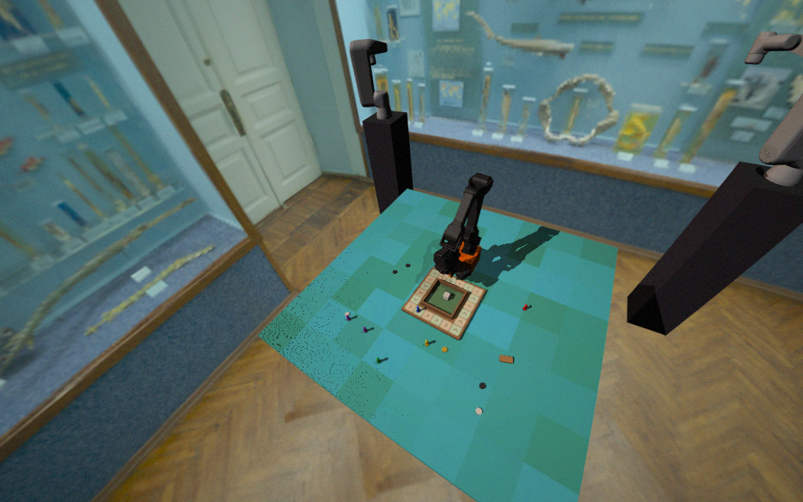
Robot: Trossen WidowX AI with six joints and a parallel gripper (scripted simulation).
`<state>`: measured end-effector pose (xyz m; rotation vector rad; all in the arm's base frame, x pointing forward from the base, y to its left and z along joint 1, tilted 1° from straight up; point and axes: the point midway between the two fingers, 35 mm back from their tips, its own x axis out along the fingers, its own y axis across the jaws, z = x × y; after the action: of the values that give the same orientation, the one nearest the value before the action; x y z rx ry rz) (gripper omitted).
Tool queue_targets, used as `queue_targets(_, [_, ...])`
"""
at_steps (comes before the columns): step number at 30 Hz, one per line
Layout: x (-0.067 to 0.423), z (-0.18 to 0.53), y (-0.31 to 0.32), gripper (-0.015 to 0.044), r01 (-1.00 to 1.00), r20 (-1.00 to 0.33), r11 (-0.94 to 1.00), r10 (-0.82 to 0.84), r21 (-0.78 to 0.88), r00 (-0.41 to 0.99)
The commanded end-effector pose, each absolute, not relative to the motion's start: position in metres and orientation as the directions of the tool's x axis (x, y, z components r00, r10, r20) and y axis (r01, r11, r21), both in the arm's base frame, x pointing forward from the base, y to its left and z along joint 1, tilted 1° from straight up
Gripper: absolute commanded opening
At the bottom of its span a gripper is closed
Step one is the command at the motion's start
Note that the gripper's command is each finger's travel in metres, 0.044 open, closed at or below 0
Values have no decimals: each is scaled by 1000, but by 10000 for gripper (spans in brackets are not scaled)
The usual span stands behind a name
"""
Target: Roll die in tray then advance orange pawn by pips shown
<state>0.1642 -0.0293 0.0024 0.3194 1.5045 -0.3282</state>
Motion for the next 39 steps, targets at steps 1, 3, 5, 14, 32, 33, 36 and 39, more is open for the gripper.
queue_targets(1, [160,-14,-28,0,399,-1000,917,-8,3,26])
queue_targets(3, [160,-17,-28,0,399,-1000,917,-8,3,26])
queue_targets(5, [160,-17,-28,0,399,-1000,917,-8,3,26])
queue_targets(14, [161,-27,-28,0,399,-1000,917,-8,3,26])
queue_targets(32, [164,3,-29,341,400,-1000,916,-10,3,30])
queue_targets(33, [163,13,-29,368,399,-1000,917,-9,3,28])
queue_targets(36, [162,22,-29,440,398,-1000,917,-8,3,27])
queue_targets(39, [163,24,-28,440,390,-1000,921,-8,3,27])
